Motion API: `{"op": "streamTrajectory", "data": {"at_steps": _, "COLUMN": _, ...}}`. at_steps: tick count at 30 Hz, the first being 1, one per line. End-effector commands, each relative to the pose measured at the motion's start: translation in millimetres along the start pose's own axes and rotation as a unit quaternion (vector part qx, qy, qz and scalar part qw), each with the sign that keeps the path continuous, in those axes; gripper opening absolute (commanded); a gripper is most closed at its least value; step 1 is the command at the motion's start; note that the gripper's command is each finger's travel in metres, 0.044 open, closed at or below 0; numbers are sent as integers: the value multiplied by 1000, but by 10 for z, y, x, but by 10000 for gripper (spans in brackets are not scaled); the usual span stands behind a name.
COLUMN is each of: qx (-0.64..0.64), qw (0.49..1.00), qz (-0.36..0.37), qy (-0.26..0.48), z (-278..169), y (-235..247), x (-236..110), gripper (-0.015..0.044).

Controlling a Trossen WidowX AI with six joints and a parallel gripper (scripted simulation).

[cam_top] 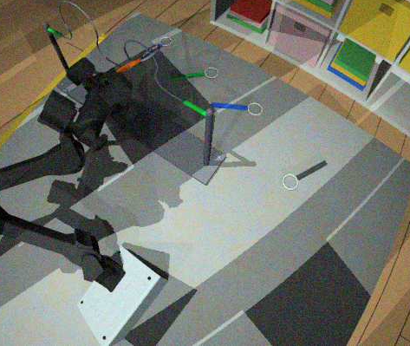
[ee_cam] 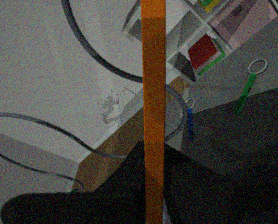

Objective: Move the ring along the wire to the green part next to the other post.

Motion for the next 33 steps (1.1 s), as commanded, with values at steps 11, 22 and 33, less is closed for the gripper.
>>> {"op": "streamTrajectory", "data": {"at_steps": 11, "qx": 70, "qw": 997, "qz": 33, "qy": -15, "z": 15, "y": 24, "x": 9, "gripper": -150}}
{"op": "streamTrajectory", "data": {"at_steps": 22, "qx": 128, "qw": 989, "qz": 65, "qy": -25, "z": 24, "y": 80, "x": 14, "gripper": -150}}
{"op": "streamTrajectory", "data": {"at_steps": 33, "qx": 197, "qw": 974, "qz": 102, "qy": -36, "z": 42, "y": 144, "x": 14, "gripper": -150}}
Point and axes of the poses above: the point midway between the two fingers, 35 mm back from their tips, its own x axis out along the fingers, its own y axis across the jaws, z = x × y, the point moved 3 cm from there along -x, back along the fingers, and after that the axes turned 4 degrees about -x, right-handed, at the moved point
